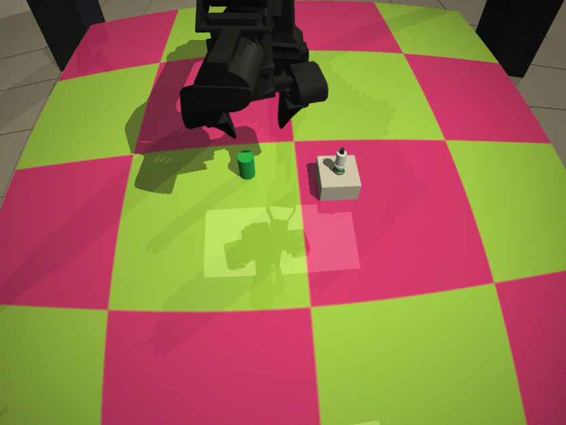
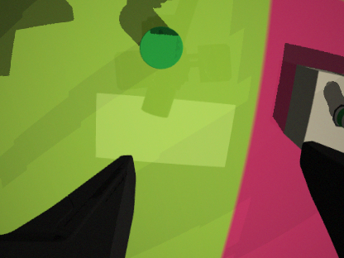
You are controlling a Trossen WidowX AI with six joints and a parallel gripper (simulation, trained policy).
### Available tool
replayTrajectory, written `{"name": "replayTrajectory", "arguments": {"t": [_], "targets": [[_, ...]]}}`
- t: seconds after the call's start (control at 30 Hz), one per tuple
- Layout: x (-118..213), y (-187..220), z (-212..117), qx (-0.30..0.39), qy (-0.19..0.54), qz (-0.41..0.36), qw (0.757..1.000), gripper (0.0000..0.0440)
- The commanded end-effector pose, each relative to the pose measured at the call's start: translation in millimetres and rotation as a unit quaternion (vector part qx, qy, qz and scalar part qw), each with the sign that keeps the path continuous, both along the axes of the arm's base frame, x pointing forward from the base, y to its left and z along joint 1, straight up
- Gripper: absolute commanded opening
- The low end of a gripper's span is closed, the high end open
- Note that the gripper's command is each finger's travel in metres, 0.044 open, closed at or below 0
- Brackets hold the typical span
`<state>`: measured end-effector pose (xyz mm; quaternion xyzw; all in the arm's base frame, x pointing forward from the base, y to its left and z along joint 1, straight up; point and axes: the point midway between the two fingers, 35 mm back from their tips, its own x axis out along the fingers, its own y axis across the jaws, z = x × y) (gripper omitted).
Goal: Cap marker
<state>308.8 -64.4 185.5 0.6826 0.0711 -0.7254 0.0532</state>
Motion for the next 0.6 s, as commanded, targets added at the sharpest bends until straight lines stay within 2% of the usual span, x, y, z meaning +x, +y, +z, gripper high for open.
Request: {"name": "replayTrajectory", "arguments": {"t": [0.0,0.57], "targets": [[-2.6,-3.4,-7.4,0.002,0.015,-0.001,1.000,0.0319],[-13.1,-15.8,-40.3,0.023,0.060,-0.021,0.998,0.0315]]}}
